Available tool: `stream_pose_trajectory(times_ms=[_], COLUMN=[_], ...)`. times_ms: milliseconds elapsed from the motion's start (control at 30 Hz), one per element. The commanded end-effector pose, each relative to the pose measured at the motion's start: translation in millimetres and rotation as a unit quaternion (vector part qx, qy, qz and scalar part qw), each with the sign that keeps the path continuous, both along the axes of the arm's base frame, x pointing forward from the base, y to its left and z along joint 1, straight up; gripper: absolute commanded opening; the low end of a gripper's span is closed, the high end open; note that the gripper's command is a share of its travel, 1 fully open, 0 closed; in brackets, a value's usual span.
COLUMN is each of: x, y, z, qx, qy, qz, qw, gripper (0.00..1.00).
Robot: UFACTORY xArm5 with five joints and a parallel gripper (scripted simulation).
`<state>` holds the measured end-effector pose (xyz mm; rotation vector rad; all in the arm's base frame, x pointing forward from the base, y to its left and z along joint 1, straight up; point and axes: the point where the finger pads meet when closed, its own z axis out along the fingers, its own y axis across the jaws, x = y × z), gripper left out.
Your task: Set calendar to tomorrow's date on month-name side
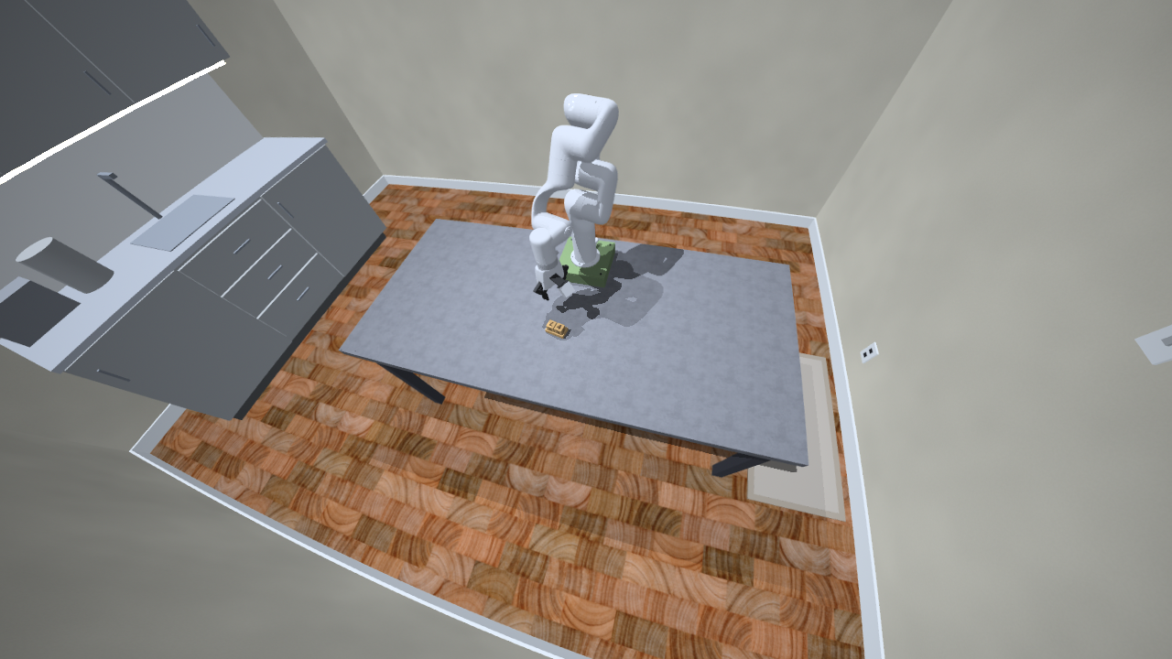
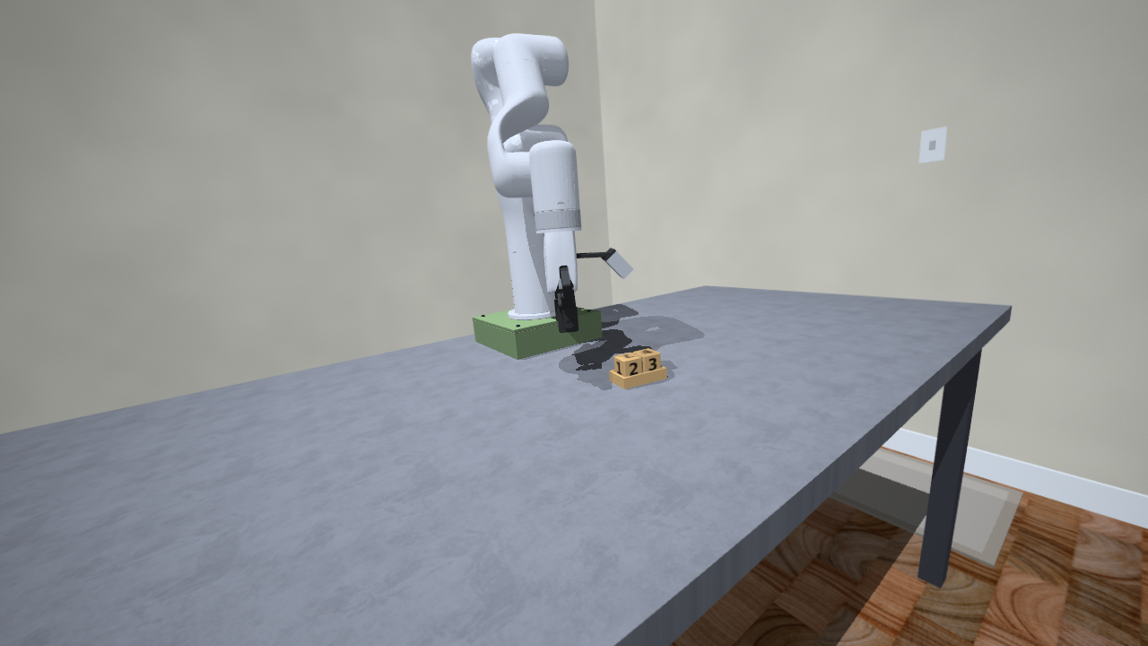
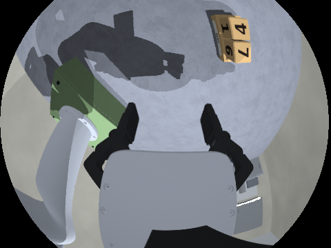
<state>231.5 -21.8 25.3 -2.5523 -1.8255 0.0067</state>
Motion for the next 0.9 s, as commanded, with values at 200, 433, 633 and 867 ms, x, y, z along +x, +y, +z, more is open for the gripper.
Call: stream_pose_trajectory(times_ms=[200,433,633,867], x=[5,5,5,5], y=[-1,-1,-1,-1], z=[-17.7,-27.2,-41.8,-52.8], qx=[0.0,0.0,0.0,0.0], qy=[-0.002,-0.002,-0.002,-0.002], qz=[0.0,0.0,0.0,0.0], qw=[1.0,1.0,1.0,1.0], gripper=[1.0,1.0,1.0,1.0])
